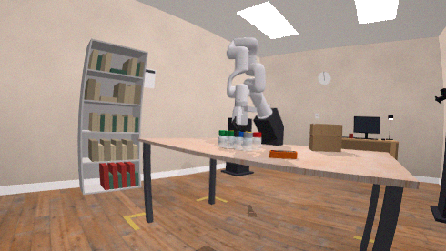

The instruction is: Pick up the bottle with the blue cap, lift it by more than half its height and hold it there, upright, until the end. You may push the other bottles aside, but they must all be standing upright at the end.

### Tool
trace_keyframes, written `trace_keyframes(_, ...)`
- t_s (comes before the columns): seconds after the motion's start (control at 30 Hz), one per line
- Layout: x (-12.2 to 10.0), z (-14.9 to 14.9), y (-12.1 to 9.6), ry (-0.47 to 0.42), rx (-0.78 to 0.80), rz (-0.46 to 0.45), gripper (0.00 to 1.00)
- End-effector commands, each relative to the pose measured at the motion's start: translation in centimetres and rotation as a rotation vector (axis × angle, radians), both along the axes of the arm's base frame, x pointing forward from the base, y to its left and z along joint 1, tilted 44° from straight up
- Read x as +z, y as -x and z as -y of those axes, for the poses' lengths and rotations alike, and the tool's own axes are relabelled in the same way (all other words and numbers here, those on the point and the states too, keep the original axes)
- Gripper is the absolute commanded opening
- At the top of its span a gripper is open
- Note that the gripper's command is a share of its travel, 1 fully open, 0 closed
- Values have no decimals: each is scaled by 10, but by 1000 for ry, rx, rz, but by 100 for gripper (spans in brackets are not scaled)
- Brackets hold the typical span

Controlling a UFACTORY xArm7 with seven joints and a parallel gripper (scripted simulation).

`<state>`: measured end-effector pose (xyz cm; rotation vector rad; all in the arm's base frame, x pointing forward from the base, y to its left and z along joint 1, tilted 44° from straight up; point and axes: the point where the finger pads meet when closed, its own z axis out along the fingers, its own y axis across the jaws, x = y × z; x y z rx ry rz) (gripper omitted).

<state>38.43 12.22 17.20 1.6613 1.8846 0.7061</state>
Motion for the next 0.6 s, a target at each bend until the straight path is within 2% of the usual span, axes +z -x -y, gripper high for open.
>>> trace_keyframes(0.0, 1, 0, 0, 0, 1, 2, 0)
trace_keyframes(0.57, 2, 0, 1, 0, 1, 2, 0)
